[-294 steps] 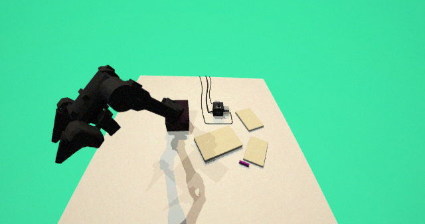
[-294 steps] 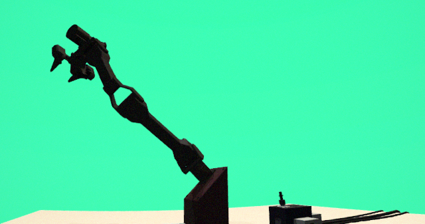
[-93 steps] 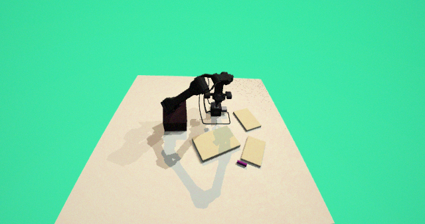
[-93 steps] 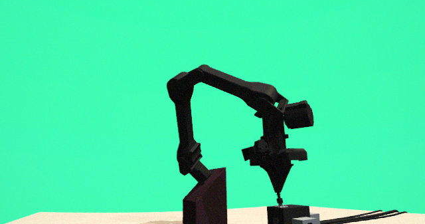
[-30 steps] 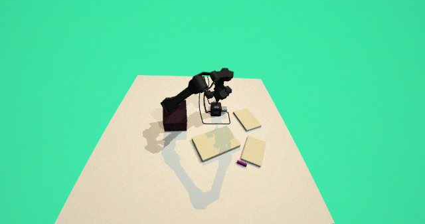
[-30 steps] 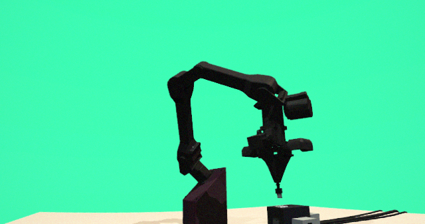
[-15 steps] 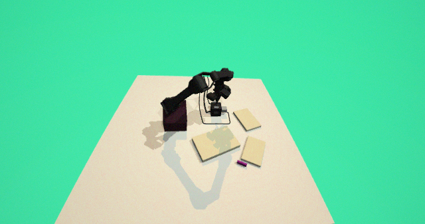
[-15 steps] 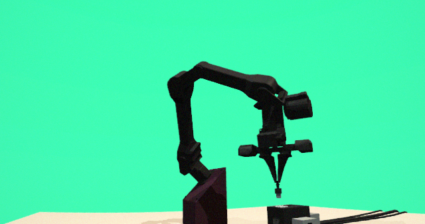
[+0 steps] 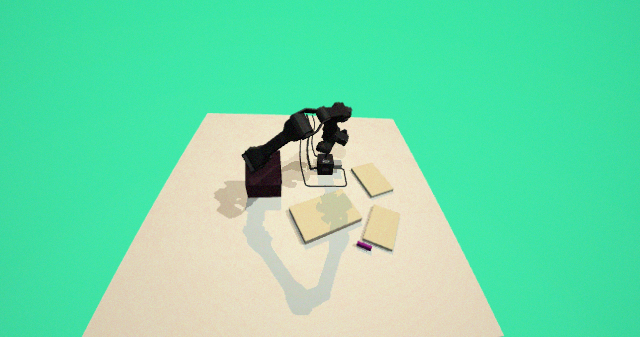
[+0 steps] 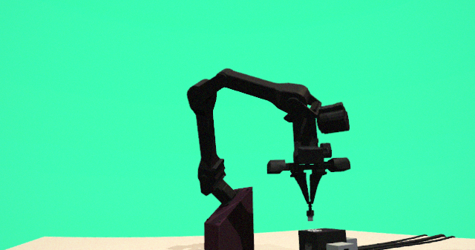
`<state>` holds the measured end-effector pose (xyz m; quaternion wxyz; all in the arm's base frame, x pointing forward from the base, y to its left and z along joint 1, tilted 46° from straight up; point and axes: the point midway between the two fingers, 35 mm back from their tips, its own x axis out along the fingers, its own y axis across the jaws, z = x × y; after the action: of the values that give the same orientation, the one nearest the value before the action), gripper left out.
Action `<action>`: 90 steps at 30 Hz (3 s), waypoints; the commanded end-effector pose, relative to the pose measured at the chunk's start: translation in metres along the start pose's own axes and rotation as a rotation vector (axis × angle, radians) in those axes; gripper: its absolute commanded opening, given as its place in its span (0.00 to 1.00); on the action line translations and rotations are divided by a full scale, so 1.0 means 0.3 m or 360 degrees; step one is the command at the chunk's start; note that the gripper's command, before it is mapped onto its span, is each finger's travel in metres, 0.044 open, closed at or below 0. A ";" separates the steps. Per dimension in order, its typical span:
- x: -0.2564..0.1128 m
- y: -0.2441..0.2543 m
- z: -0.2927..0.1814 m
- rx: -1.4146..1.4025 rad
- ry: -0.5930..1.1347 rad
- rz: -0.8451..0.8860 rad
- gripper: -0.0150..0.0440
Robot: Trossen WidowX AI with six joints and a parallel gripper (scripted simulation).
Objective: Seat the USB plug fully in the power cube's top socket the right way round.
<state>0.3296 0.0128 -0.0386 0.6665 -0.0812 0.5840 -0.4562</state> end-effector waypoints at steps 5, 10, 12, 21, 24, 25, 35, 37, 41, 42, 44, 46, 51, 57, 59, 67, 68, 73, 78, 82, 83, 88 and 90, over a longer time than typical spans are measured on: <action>0.001 0.000 -0.001 -0.0354 0.0000 0.0000 0.25; 0.001 0.000 -0.001 -0.0562 0.0000 0.0000 0.25; 0.001 0.000 -0.001 -0.0646 0.0000 0.0000 0.25; 0.001 0.000 -0.001 -0.1021 0.0000 0.0000 0.25; 0.001 0.000 -0.001 -0.1146 0.0000 0.0000 0.25; 0.001 0.000 -0.001 -0.1187 0.0000 0.0000 0.25; 0.001 0.000 -0.001 -0.1604 0.0000 0.0000 0.25; 0.001 0.000 -0.001 -0.1687 0.0000 0.0000 0.25; 0.001 0.000 -0.001 -0.1854 0.0000 0.0001 0.25; 0.001 0.000 -0.001 -0.1896 0.0000 0.0001 0.25; 0.001 0.000 -0.001 -0.1979 0.0000 0.0001 0.25; 0.001 0.000 -0.001 -0.2062 0.0000 0.0001 0.25; 0.001 0.000 -0.001 -0.2271 0.0000 0.0001 0.25; 0.001 0.000 -0.001 -0.2521 0.0000 0.0001 0.25; 0.001 0.000 -0.001 -0.2604 0.0000 0.0001 0.25; 0.001 0.000 -0.001 -0.2937 0.0000 0.0001 0.25; 0.001 0.000 -0.001 -0.2979 0.0000 0.0001 0.25; 0.001 0.000 -0.001 -0.3083 0.0000 0.0001 0.25; 0.001 0.000 -0.001 -0.3083 0.0000 0.0001 0.25; 0.001 0.000 -0.001 -0.3083 0.0000 0.0001 0.25; 0.001 0.000 -0.001 -0.3083 0.0000 0.0001 0.25; 0.002 0.001 0.000 -0.3072 -0.0005 0.0004 0.25; 0.002 0.002 0.000 -0.3072 -0.0006 0.0006 0.25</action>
<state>0.3300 0.0126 -0.0389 0.3135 -0.5943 0.7071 0.2201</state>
